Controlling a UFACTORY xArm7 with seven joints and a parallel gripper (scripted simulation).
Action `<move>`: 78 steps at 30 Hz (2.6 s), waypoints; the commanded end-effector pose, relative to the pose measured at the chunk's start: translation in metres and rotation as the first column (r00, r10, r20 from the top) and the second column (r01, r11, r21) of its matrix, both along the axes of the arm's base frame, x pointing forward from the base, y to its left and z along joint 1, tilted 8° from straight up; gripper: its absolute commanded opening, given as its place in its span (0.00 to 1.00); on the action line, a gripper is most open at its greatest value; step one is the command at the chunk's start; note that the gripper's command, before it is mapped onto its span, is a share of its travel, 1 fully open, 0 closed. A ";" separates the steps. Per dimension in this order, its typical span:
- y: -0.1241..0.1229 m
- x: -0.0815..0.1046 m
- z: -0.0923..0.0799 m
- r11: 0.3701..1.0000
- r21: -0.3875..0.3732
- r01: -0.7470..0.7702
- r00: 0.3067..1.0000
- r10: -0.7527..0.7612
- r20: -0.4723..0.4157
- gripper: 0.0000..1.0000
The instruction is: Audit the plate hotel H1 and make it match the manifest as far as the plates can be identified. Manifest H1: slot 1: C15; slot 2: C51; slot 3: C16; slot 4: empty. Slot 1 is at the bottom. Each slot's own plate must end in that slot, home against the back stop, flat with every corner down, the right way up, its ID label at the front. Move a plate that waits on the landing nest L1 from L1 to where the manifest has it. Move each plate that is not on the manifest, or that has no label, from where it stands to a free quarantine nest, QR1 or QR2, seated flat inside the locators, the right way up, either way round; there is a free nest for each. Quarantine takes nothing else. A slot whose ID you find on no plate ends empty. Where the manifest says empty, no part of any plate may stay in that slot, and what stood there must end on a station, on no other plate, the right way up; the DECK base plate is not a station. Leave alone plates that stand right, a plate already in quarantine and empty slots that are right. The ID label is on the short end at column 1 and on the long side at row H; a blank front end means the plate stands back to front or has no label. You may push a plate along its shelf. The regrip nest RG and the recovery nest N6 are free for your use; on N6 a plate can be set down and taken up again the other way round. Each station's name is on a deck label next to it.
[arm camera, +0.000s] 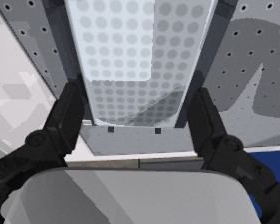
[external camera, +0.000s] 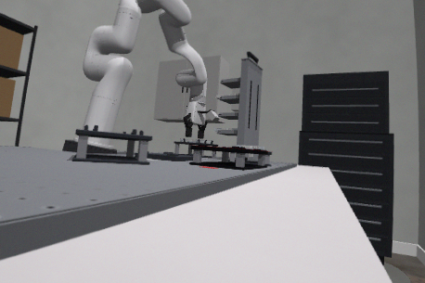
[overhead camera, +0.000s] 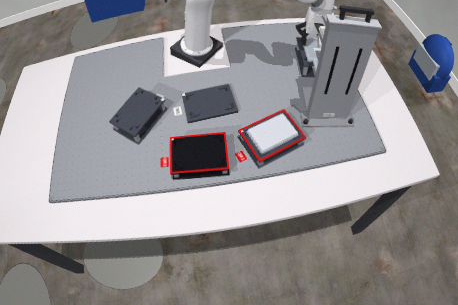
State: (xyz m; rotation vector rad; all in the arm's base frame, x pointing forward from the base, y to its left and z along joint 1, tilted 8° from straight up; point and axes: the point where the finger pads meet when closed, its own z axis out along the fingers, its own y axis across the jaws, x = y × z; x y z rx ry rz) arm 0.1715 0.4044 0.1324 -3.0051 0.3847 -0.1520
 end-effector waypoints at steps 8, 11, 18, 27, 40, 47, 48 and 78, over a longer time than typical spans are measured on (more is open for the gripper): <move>0.002 0.001 -0.004 1.000 0.004 0.000 1.000 0.000 0.001 1.00; 0.002 0.001 -0.006 1.000 0.004 0.000 1.000 0.000 0.001 1.00; 0.003 0.002 -0.011 1.000 0.004 0.000 1.000 0.000 0.001 1.00; 0.003 0.002 -0.014 1.000 0.004 0.000 1.000 0.000 0.001 1.00; 0.003 0.002 -0.014 1.000 0.004 0.000 1.000 0.000 0.001 1.00; 0.003 0.002 -0.013 1.000 0.004 0.000 1.000 0.000 0.001 0.00; 0.003 0.002 -0.013 1.000 0.004 0.000 1.000 0.000 0.001 0.00; 0.003 0.002 -0.013 1.000 0.004 0.000 1.000 0.000 0.001 0.00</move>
